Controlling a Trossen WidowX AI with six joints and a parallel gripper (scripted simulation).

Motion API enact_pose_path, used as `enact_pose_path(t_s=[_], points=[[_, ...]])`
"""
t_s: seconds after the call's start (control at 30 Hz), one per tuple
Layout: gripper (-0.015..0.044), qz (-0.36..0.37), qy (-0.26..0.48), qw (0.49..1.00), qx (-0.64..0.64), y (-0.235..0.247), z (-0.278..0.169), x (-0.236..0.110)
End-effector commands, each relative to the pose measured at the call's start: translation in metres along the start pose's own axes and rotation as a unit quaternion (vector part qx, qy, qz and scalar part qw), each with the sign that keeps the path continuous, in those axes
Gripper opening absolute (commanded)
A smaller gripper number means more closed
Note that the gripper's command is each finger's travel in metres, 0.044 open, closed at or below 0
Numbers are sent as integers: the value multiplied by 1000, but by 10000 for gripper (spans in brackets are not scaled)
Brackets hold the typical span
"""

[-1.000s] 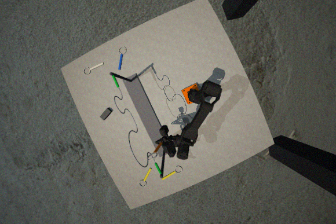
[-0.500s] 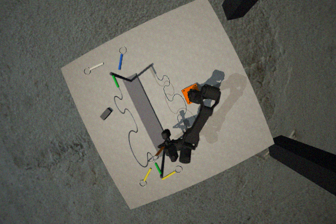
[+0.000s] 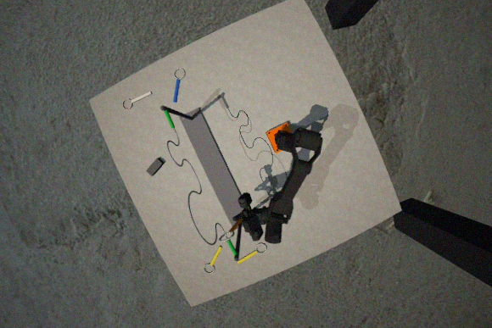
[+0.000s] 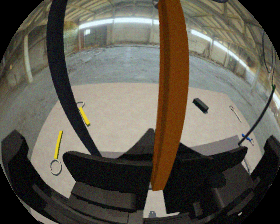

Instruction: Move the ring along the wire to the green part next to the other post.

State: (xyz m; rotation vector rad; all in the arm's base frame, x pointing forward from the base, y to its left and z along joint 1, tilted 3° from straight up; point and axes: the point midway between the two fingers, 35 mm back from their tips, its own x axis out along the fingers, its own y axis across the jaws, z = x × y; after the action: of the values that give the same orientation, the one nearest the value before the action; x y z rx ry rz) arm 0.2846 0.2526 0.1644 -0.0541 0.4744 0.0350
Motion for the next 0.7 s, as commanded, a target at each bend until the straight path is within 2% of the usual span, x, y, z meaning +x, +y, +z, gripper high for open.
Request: enact_pose_path(t_s=[0.0, 0.67], points=[[-150, 1, -4, 1000, 5, 6, 4, -2], [-150, 2, -5, 1000, 6, 24, 4, -4]])
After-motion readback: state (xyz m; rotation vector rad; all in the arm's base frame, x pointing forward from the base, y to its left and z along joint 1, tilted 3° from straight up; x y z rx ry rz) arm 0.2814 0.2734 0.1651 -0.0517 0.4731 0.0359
